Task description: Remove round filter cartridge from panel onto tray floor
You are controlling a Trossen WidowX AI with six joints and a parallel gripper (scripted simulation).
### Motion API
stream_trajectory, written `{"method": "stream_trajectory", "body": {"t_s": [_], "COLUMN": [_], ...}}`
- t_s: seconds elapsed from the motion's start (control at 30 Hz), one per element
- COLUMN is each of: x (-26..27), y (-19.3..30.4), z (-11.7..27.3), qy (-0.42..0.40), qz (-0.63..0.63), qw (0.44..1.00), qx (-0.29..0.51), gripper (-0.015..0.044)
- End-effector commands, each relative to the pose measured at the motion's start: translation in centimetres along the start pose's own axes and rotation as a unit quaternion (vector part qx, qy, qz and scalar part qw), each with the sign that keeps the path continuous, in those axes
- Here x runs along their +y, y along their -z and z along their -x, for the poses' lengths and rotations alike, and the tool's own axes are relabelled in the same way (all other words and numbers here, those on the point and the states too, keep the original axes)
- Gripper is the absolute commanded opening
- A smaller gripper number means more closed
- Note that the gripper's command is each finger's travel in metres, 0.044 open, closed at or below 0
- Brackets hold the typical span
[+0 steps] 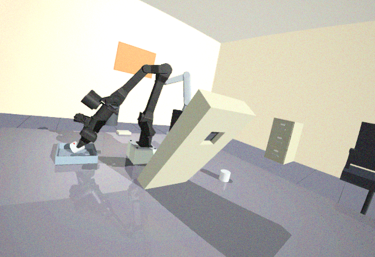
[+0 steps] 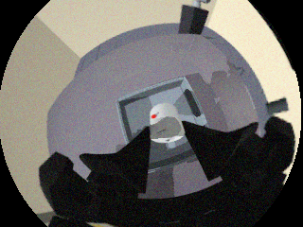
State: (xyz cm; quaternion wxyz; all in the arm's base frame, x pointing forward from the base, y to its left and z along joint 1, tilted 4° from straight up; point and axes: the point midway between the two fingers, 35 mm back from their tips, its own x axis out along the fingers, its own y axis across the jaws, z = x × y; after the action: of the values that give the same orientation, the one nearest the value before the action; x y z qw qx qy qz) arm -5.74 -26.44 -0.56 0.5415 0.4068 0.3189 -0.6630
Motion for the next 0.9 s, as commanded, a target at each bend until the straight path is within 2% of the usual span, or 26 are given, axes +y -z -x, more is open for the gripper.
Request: {"method": "stream_trajectory", "body": {"t_s": [0.0, 0.3, 0.43, 0.53, 0.6, 0.87], "x": [0.0, 0.0, 0.0, 0.0, 0.0, 0.0], "y": [-0.1, -0.1, -0.8, -3.2, -3.7, -3.3], "z": [0.0, 0.0, 0.9, 4.9, 6.1, 4.9], "qy": [0.000, 0.000, 0.000, 0.000, 0.000, 0.001], "qz": [0.000, 0.000, 0.000, 0.000, 0.000, -0.002], "qw": [1.000, 1.000, 1.000, 1.000, 1.000, 1.000], "qx": [-0.001, -0.001, -0.001, -0.001, -0.001, -0.001], "gripper": [0.0210, 0.0440, 0.0440, 0.0440, 0.0440, 0.0440]}}
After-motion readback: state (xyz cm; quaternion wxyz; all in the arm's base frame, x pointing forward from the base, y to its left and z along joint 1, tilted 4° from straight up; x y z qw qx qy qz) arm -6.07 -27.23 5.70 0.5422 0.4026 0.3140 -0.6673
